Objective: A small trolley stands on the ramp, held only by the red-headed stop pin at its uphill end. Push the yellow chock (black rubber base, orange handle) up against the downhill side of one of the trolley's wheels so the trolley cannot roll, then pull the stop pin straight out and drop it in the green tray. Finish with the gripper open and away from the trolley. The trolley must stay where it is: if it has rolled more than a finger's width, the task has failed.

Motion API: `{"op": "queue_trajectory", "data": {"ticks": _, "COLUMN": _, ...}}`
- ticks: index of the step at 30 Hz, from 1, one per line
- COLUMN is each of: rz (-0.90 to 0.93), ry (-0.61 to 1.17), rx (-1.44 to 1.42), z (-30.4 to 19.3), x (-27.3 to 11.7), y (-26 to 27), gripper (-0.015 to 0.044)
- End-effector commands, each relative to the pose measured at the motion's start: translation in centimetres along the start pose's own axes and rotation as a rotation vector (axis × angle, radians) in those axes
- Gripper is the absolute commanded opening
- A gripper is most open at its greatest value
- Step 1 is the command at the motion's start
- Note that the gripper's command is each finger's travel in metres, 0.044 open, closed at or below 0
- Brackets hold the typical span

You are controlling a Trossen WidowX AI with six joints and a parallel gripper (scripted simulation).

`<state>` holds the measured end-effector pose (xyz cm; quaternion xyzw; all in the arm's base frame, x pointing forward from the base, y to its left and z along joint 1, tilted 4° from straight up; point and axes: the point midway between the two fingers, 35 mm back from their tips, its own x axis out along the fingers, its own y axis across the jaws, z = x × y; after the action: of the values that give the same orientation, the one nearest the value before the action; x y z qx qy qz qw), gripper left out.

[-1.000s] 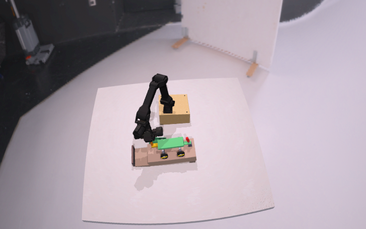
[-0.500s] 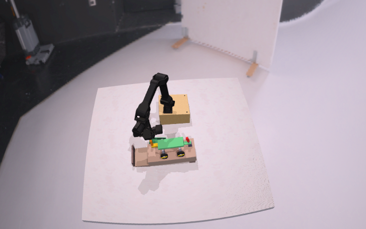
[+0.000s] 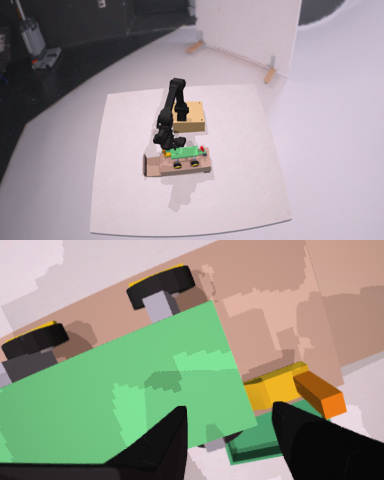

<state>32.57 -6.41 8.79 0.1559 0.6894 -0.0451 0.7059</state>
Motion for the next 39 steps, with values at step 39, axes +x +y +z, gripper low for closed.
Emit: {"op": "queue_trajectory", "data": {"ticks": 39, "rz": 0.065, "ry": 0.228, "rx": 1.244, "z": -5.5, "x": -1.1, "y": 15.3, "gripper": 0.019}}
